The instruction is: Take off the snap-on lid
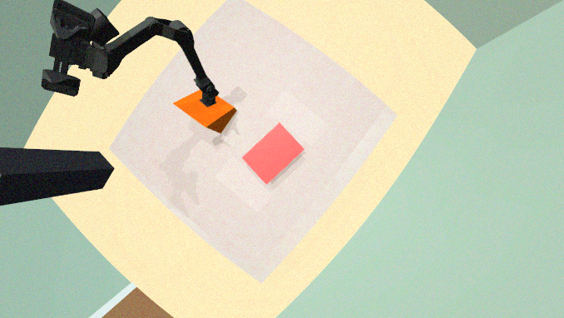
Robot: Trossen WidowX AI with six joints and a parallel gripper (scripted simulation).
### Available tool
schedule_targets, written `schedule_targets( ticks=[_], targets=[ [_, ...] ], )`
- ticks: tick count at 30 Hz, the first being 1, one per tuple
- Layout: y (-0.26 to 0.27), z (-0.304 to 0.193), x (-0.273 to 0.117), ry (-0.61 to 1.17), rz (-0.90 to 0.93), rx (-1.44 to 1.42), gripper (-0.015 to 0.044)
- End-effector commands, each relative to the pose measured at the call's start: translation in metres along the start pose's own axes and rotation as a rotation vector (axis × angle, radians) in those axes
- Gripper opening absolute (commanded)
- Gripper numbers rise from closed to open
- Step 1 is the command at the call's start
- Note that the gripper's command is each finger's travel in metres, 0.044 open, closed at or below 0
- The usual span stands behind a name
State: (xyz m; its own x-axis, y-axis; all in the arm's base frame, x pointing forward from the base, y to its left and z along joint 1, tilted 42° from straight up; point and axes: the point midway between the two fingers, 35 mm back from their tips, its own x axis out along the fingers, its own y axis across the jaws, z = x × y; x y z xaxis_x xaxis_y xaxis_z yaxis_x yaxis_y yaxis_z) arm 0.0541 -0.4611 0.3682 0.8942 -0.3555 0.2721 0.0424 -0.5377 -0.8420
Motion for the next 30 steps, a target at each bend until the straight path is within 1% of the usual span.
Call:
schedule_targets(
  ticks=[1, 3, 6, 7, 10, 12, 17, 20, 22, 25, 30],
  targets=[
    [0.0, 0.001, 0.002, -0.001, -0.001, 0.02, 0.0374],
    [0.001, 0.011, 0.016, -0.013, -0.006, 0.182, 0.0321],
    [0.004, 0.037, 0.047, -0.042, -0.001, 0.546, 0.0243],
    [0.005, 0.046, 0.057, -0.051, 0.005, 0.667, 0.0235],
    [0.008, 0.078, 0.083, -0.078, 0.041, 1.027, 0.0235],
    [0.008, 0.086, 0.088, -0.083, 0.052, 1.103, 0.0235],
    [0.013, 0.142, 0.117, -0.101, 0.158, 1.617, 0.0235],
    [0.015, 0.168, 0.126, -0.096, 0.221, 1.828, 0.0235],
    [0.015, 0.178, 0.129, -0.092, 0.244, 1.9, 0.0235],
    [0.017, 0.216, 0.136, -0.062, 0.35, 2.174, 0.0235],
    [0.019, 0.266, 0.138, 0.014, 0.507, 2.497, 0.0235]
  ],
)
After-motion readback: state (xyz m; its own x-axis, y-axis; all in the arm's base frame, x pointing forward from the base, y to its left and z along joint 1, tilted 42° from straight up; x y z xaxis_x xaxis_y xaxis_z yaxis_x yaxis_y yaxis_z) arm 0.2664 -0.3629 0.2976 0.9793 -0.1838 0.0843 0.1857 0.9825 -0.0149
